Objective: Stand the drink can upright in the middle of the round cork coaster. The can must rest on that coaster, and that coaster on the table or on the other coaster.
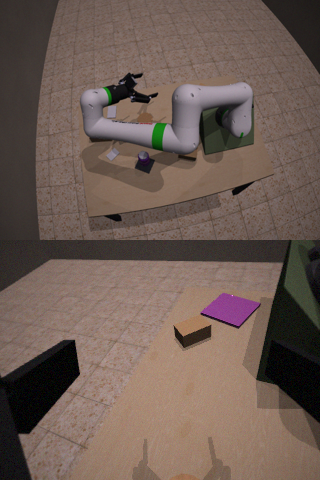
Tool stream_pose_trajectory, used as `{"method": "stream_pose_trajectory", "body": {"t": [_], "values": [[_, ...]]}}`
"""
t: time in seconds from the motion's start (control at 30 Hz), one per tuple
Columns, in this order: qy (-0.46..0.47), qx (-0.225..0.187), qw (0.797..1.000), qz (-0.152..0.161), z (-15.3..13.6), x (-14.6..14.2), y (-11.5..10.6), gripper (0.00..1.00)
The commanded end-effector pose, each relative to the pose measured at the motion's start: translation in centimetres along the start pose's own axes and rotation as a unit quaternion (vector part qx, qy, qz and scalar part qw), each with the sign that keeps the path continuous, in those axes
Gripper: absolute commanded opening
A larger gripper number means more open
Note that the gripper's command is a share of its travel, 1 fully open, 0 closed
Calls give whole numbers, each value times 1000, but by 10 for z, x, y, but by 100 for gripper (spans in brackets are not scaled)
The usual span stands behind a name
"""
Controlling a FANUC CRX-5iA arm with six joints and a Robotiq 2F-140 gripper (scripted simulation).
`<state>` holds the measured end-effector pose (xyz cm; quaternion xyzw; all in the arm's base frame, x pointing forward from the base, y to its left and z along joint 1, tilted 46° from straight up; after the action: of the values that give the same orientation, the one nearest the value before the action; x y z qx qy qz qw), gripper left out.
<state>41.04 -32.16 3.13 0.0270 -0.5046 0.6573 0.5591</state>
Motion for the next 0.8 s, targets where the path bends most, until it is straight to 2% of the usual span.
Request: {"method": "stream_pose_trajectory", "body": {"t": [0.0,0.23,0.3,0.33,0.47,0.7,0.77], "values": [[14,-139,990,11,-53,36,-6,100],[34,-272,961,-28,-99,88,-43,100],[34,-272,961,-28,-99,88,-43,100],[43,-329,942,-40,-119,109,-56,100],[54,-397,914,-55,-143,138,-74,100],[82,-520,847,-73,-195,192,-99,100],[82,-521,846,-73,-210,206,-105,100]]}}
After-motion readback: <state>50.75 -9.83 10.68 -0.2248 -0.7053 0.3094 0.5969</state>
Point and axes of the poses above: the point where the finger pads meet when closed, its own y axis out along the fingers, its own x axis across the jaws, z = x × y, the point moved 2 cm from there along -y, back along the fingers, and after that the axes turned 8 degrees about -y, right-handed, at the moved point
